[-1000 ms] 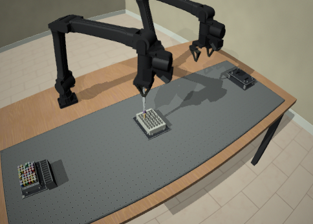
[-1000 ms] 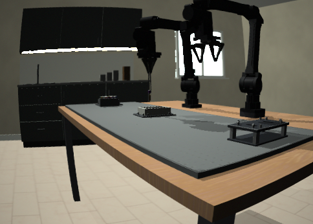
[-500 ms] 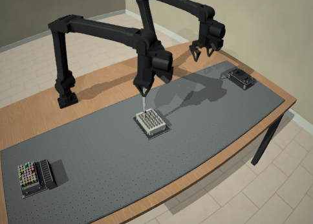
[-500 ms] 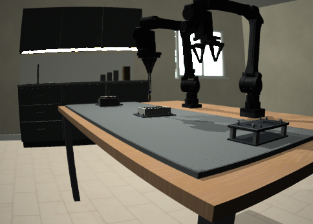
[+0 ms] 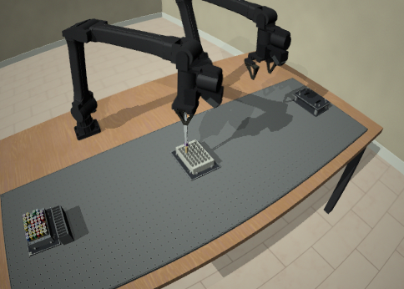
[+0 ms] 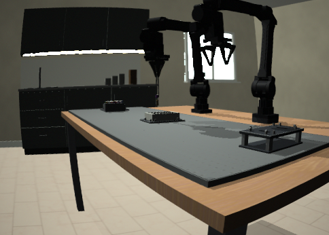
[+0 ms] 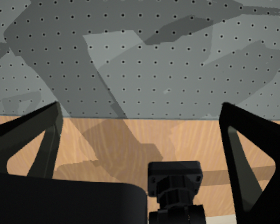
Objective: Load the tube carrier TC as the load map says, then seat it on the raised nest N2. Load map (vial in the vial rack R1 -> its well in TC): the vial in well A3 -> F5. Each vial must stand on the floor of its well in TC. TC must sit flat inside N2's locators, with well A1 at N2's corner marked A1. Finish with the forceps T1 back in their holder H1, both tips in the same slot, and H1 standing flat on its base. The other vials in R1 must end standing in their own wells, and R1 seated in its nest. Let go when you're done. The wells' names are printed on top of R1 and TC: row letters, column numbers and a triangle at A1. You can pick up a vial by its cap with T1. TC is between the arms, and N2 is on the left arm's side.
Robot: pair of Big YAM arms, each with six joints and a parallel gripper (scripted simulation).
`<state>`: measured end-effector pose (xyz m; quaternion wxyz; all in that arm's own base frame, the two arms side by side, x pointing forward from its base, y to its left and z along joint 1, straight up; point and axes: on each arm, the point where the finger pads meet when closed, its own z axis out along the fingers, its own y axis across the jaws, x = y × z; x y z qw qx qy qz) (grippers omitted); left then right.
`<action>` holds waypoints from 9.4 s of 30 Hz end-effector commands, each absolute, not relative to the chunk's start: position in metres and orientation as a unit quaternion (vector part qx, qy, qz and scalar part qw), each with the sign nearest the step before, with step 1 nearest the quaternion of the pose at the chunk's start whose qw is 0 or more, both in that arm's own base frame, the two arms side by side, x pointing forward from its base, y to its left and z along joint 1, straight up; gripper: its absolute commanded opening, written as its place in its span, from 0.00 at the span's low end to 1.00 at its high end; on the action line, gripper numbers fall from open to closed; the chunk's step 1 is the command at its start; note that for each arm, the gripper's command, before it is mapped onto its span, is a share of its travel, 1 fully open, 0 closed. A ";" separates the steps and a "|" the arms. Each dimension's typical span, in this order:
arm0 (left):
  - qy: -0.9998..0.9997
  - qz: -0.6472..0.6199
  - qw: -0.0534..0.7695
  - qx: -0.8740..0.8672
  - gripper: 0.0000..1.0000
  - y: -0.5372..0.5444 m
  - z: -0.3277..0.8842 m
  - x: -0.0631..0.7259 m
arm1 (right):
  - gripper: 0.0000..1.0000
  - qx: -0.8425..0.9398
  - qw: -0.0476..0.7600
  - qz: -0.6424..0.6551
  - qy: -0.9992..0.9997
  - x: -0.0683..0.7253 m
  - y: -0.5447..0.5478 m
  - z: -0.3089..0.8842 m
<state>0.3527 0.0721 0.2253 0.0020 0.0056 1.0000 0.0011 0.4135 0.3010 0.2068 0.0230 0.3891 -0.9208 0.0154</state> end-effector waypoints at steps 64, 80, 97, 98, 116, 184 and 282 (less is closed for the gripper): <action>1.000 0.004 0.018 0.013 1.00 0.072 0.240 0.361 | 0.09 0.381 0.020 0.016 -0.924 0.418 0.299 0.188; 1.000 0.004 0.018 0.013 1.00 0.072 0.240 0.361 | 0.09 0.381 0.019 0.016 -0.924 0.417 0.299 0.186; 1.000 0.004 0.018 0.013 1.00 0.072 0.240 0.361 | 0.09 0.381 0.018 0.016 -0.924 0.417 0.299 0.183; 1.000 0.004 0.018 0.013 1.00 0.072 0.240 0.361 | 0.09 0.381 0.018 0.016 -0.924 0.417 0.299 0.182; 1.000 0.004 0.018 0.013 1.00 0.072 0.240 0.361 | 0.09 0.381 0.018 0.015 -0.924 0.417 0.299 0.179; 1.000 0.004 0.018 0.013 1.00 0.072 0.240 0.361 | 0.09 0.381 0.016 0.015 -0.924 0.416 0.298 0.167; 1.000 0.004 0.018 0.013 1.00 0.072 0.240 0.361 | 0.09 0.382 0.014 0.014 -0.924 0.431 0.311 0.157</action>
